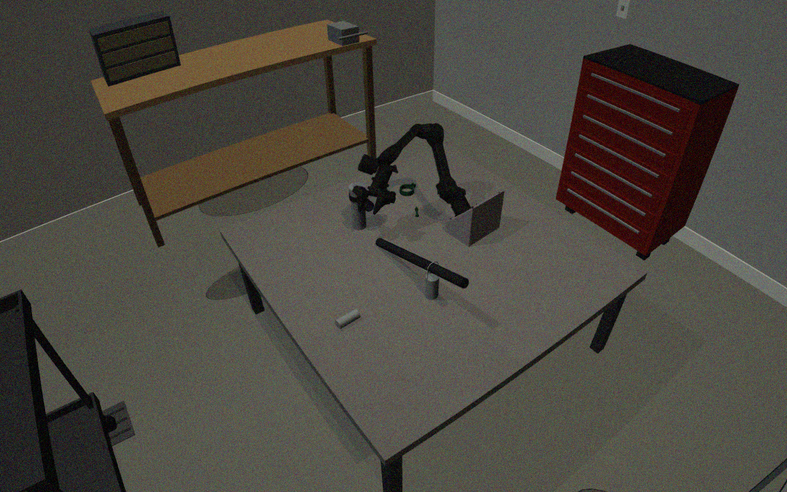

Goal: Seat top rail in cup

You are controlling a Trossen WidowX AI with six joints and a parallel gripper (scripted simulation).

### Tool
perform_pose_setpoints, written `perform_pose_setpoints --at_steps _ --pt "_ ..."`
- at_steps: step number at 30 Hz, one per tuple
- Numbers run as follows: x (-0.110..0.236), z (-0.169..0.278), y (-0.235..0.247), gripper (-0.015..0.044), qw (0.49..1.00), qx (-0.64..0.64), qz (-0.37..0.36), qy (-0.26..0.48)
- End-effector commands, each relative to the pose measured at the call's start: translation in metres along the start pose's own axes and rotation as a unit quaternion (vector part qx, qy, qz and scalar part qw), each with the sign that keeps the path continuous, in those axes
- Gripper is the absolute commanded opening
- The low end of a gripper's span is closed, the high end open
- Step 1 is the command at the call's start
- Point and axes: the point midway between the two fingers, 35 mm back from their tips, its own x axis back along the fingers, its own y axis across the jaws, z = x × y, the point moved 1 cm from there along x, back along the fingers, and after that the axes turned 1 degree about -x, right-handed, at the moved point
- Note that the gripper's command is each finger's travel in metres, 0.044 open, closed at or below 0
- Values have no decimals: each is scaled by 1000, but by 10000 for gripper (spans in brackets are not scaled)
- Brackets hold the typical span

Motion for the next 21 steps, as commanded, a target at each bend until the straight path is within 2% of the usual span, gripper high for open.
perform_pose_setpoints --at_steps 1,9,13,21 --pt "8 -11 -5 440 1000 1 -2 -1" --pt "26 -30 -13 440 1000 4 -1 -2" --pt "24 -29 -13 440 1000 -1 1 -6" --pt "41 -68 -24 440 972 -233 -25 -12"
